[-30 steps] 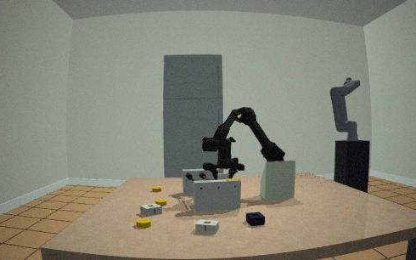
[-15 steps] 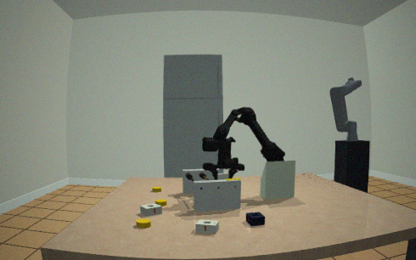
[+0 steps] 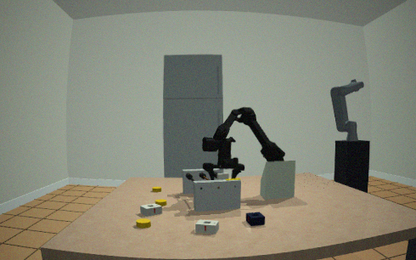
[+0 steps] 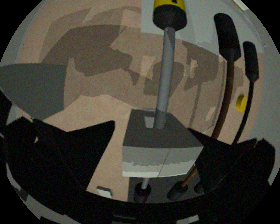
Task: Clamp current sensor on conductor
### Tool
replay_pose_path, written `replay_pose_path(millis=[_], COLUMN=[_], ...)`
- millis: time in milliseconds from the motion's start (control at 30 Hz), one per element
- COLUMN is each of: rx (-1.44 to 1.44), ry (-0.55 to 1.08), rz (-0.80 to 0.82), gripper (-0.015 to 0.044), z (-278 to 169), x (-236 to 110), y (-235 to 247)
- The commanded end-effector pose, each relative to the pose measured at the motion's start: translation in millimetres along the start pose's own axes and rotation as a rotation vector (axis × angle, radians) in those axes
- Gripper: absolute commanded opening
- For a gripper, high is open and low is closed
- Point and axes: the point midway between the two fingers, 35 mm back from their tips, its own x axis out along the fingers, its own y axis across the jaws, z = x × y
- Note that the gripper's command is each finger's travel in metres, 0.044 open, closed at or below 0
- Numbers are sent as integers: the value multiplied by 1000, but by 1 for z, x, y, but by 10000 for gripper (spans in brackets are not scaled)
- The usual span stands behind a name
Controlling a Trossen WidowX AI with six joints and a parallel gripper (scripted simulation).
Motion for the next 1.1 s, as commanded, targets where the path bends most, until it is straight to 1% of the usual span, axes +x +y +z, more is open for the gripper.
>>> replay_pose_path(millis=[0,100,133,333,400,1067], rx=[2,1,0,-8,-8,-8], ry=[0,-2,-5,-20,-16,-15], rz=[0,1,3,45,56,58], gripper=[440,440,440,440,440,440], z=[0,0,1,10,10,10], x=[0,-2,-8,-86,-104,-107], y=[0,-1,-2,-10,-8,-8])
